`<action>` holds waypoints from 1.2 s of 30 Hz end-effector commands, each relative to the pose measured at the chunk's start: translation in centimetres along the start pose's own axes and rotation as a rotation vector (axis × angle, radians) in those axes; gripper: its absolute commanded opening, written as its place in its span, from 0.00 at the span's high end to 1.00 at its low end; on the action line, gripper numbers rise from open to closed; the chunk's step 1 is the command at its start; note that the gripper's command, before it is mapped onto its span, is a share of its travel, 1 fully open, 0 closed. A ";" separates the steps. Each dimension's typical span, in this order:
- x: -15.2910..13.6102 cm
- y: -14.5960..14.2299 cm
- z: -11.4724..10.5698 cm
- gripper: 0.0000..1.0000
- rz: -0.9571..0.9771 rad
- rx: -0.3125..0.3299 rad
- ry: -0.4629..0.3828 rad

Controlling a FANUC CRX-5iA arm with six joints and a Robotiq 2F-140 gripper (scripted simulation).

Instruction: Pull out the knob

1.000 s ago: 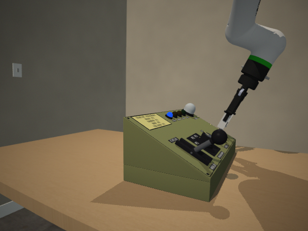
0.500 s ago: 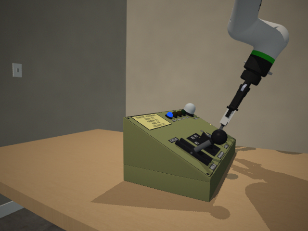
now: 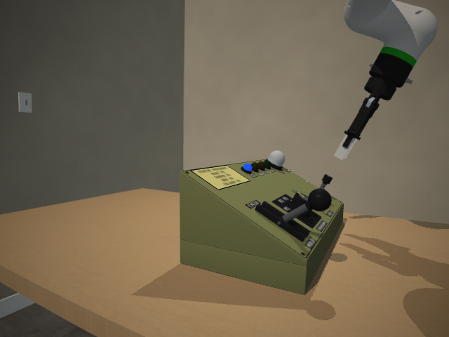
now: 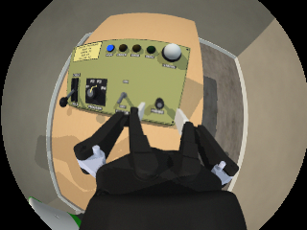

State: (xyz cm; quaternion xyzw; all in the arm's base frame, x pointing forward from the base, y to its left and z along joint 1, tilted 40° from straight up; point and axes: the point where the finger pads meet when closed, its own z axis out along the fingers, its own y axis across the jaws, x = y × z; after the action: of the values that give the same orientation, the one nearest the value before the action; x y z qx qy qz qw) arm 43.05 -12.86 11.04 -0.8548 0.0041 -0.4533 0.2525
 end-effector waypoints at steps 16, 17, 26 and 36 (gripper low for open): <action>0.1 0.0 -1.8 0.00 0.000 0.001 0.001; 0.1 0.0 -1.8 0.00 0.000 0.001 0.001; 0.1 0.0 -1.8 0.00 0.000 0.001 0.001; 0.1 0.0 -1.8 0.00 0.000 0.001 0.001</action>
State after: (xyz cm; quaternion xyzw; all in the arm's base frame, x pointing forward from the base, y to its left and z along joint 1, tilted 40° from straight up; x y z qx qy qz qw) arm 41.68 -13.61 11.93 -0.8545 0.0038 -0.4537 0.2529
